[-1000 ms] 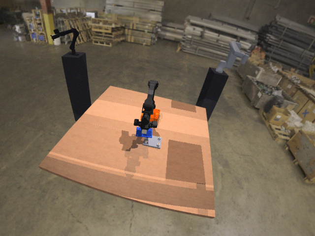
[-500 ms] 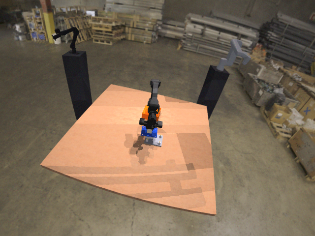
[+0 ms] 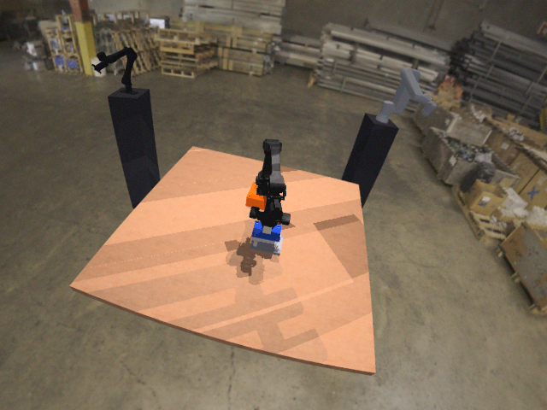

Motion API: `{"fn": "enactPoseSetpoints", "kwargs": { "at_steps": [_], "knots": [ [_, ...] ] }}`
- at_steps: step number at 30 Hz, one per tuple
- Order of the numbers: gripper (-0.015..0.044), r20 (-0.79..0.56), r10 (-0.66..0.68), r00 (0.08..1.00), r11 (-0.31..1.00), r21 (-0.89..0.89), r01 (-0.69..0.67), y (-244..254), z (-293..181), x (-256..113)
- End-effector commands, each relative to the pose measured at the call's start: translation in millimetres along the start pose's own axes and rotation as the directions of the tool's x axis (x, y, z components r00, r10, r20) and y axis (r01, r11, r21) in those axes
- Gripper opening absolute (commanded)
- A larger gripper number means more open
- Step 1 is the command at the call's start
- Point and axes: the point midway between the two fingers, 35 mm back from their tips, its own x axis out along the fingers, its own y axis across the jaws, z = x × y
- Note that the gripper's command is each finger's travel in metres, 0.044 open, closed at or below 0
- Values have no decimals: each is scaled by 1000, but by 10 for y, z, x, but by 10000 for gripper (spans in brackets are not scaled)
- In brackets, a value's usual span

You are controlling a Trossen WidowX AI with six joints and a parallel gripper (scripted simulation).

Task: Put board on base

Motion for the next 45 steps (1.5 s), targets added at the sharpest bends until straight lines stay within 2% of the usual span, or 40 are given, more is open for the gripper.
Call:
{"fn": "enactPoseSetpoints", "kwargs": {
  "at_steps": [1,45],
  "knots": [
    [0,0,6,1000,1000,20,-6,107,3,-12],
    [0,1,2,1000,1000,24,-2,117,-2,299]
  ]
}}
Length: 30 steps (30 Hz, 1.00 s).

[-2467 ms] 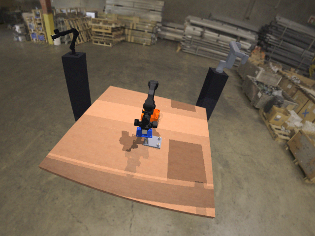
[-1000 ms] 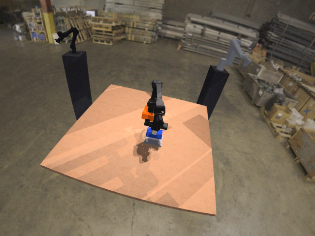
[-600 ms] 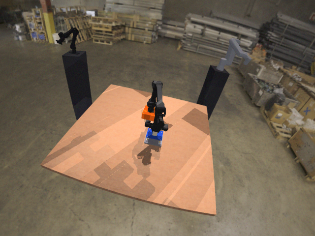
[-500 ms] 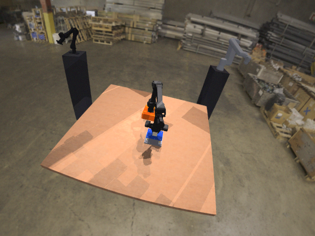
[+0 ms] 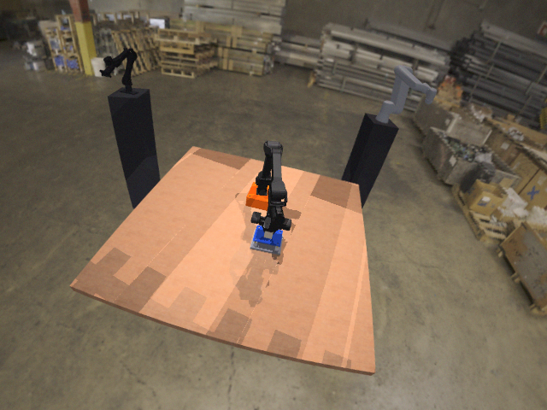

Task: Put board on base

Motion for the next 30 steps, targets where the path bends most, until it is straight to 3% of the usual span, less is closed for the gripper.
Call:
{"fn": "enactPoseSetpoints", "kwargs": {
  "at_steps": [1,30],
  "knots": [
    [0,3,1,1000,1000,-1,-1,5,6,-15],
    [0,3,1,1000,1000,-7,-1,0,6,106]
  ]
}}
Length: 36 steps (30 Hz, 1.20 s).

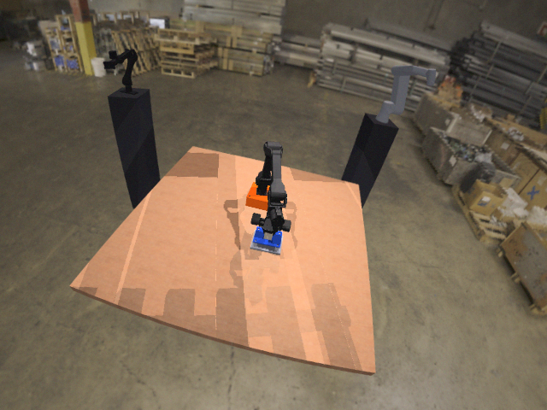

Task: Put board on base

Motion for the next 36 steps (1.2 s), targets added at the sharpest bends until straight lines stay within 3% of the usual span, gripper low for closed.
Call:
{"fn": "enactPoseSetpoints", "kwargs": {
  "at_steps": [1,2,19,29,33,36],
  "knots": [
    [0,0,0,1000,1000,-1,0,-2,-3,23],
    [0,0,0,1000,1000,-1,0,-1,-3,28],
    [440,0,0,1000,1000,0,0,0,1,-28],
    [440,0,1,1000,1000,0,-1,-1,0,-414],
    [440,3,1,1000,1000,0,-1,-10,-22,-796],
    [440,3,1,1000,1000,0,-1,-11,-25,-820]
  ]
}}
